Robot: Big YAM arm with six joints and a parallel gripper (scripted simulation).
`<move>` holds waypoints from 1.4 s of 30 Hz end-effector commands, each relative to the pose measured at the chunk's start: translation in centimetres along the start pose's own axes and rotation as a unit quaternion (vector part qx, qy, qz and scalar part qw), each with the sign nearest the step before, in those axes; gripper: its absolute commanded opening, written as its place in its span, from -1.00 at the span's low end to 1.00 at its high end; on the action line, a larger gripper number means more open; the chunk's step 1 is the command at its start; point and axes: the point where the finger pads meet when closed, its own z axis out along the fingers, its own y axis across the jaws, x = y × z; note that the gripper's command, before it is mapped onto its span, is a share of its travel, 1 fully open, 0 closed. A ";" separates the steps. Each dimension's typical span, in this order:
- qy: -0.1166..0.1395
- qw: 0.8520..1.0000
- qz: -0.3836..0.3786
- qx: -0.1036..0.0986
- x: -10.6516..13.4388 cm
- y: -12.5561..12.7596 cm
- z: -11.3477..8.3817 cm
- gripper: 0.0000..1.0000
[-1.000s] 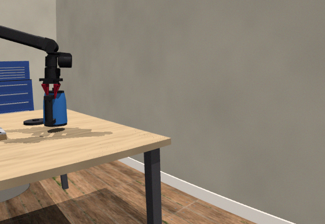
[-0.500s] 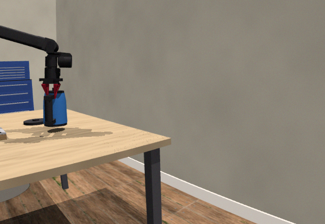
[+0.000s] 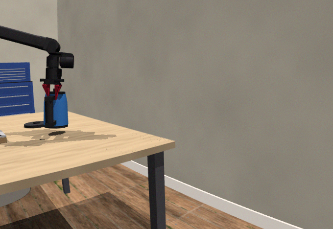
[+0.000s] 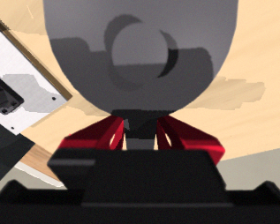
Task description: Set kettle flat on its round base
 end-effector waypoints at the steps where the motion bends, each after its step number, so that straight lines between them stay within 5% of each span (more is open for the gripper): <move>1: -0.009 0.998 -0.004 0.069 -0.4 -3.0 -6.0 -1.00; 42: -0.009 0.998 -0.005 0.068 -0.5 -3.5 -6.1 -1.00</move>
